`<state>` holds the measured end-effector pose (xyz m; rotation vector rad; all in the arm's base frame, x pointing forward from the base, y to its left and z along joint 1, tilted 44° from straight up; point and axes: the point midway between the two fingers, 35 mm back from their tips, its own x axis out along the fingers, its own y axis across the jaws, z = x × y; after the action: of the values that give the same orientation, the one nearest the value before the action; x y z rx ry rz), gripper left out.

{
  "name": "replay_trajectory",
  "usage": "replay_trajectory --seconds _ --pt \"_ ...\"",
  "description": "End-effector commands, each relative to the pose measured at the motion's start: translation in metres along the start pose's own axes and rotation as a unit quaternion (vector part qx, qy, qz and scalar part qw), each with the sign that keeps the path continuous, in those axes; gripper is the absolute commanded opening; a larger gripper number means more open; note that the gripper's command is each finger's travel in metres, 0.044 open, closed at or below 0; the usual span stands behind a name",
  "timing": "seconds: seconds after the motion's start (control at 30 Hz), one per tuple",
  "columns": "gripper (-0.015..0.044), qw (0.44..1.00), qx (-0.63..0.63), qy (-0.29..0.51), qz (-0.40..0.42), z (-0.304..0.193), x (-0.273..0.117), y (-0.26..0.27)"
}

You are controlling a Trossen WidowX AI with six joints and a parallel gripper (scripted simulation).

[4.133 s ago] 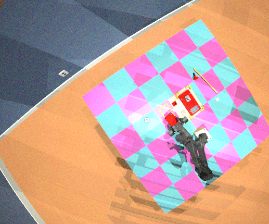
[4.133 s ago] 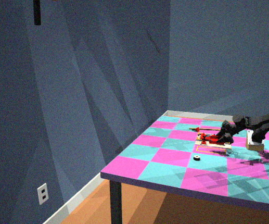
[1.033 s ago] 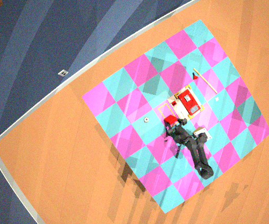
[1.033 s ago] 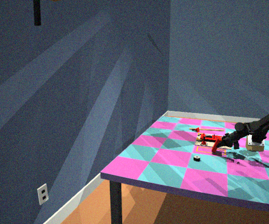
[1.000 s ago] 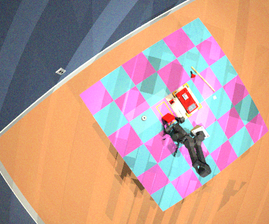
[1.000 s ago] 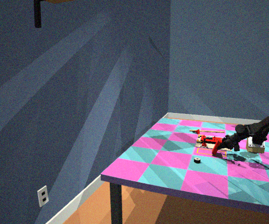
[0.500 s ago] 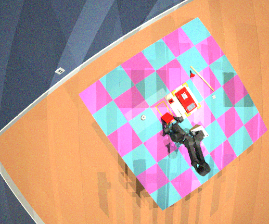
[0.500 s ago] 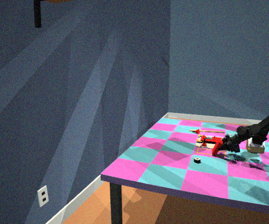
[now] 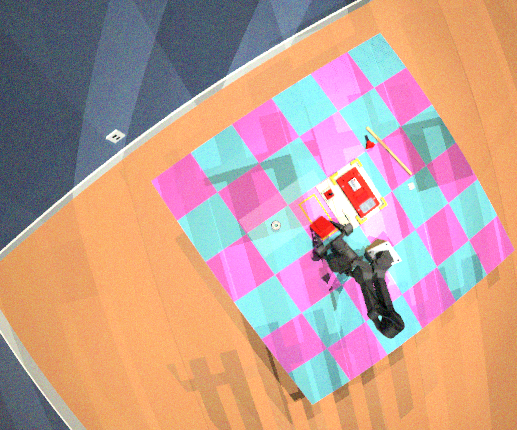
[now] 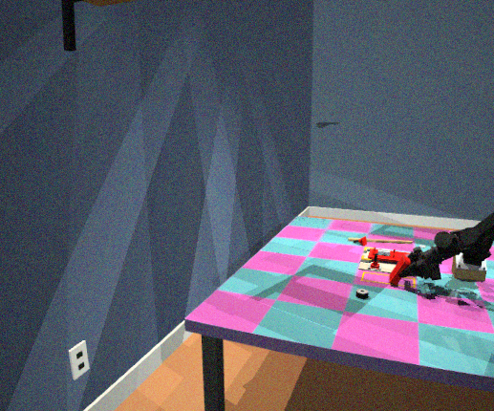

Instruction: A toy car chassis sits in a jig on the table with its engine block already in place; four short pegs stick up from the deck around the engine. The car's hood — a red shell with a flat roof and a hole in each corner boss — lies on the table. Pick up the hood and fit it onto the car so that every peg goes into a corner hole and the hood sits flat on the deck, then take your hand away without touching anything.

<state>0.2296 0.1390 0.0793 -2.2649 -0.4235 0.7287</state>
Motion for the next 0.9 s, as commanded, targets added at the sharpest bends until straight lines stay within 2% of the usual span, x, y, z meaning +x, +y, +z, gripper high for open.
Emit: replay_trajectory --seconds 0.0,0.27,0.5,0.77,0.83,0.87 --pt "0.044 1.0 0.0 0.0 0.0 0.0 0.0 0.0" --pt "0.044 0.999 -0.018 -0.019 0.02 -0.028 -0.019 0.01" --pt "0.044 0.999 -0.023 -0.034 0.026 -0.048 -0.065 0.015" --pt "0.044 1.0 -0.016 -0.024 0.007 -0.04 -0.121 -0.001" --pt "0.044 1.0 -0.016 -0.024 0.006 -0.039 -0.122 -0.002" --pt "0.044 0.999 -0.01 -0.039 0.028 -0.046 -0.084 0.016"
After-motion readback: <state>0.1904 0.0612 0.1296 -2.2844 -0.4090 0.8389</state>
